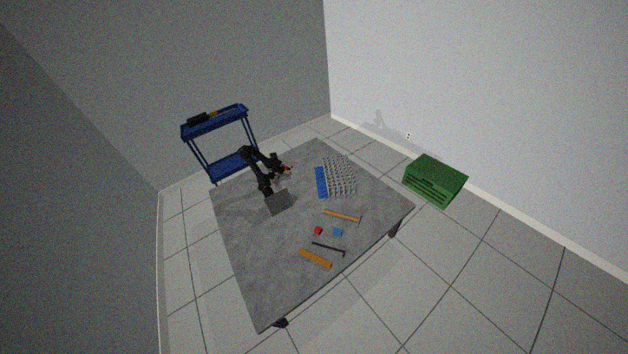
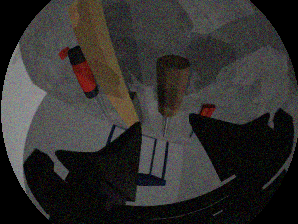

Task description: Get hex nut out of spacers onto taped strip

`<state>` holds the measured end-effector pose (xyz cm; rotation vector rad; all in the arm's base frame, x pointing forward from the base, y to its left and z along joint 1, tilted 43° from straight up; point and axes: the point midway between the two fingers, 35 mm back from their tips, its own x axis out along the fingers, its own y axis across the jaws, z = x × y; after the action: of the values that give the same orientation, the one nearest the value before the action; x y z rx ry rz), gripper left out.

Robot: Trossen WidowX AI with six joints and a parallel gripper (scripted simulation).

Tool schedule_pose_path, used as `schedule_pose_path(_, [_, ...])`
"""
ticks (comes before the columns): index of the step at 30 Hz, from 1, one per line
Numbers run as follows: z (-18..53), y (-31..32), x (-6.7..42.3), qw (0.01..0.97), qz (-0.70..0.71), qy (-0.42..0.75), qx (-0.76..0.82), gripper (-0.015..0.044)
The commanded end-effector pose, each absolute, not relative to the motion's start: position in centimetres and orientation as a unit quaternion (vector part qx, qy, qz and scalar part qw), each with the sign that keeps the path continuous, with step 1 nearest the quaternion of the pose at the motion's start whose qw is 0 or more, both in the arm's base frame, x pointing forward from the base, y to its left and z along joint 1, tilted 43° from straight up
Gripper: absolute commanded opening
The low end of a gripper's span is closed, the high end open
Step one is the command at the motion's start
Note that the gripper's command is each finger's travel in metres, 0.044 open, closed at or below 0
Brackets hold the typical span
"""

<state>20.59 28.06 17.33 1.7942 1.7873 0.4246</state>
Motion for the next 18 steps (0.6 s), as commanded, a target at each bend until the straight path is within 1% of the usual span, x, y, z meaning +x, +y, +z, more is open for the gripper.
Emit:
schedule_pose_path(1, [16.6, 28.6, 20.8, 0.281, 0.153, 0.668, 0.672, 0.028])
schedule_pose_path(18, [14.5, 30.4, 21.0, 0.28, 0.153, 0.668, 0.673, 0.028])
